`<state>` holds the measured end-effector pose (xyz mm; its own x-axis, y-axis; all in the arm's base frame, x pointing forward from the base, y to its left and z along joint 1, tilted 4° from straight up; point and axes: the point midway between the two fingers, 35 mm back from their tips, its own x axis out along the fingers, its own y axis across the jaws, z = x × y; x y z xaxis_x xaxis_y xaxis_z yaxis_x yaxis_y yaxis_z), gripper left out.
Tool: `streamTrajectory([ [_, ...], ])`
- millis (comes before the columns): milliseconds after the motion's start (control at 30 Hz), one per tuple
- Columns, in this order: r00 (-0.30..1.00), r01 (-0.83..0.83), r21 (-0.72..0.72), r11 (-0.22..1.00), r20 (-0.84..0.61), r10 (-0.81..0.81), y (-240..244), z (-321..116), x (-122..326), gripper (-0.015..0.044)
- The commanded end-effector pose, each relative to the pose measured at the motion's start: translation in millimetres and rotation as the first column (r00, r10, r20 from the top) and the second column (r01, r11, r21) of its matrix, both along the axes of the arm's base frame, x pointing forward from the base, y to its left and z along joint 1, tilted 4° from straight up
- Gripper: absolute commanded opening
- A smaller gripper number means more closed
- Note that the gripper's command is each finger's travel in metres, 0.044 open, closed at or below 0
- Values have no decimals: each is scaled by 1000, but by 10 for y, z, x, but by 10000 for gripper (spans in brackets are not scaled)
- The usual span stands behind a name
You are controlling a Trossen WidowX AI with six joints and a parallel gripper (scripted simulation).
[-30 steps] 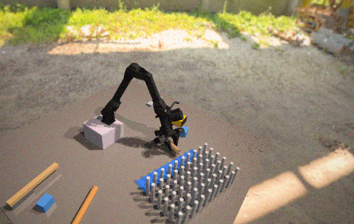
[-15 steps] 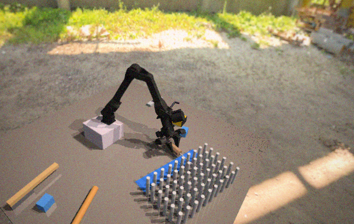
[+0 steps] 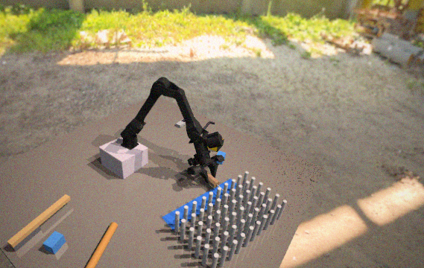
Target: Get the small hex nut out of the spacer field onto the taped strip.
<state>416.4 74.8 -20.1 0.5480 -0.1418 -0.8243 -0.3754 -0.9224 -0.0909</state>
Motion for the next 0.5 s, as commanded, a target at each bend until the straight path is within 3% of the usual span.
streamTrajectory([
  [0, 1000, -3, 0, 1000, 8, 3, -5, 27, 54, 0],
  [467, 1000, -4, -1, 1000, 9, 4, -52, 29, 148, 0],
])
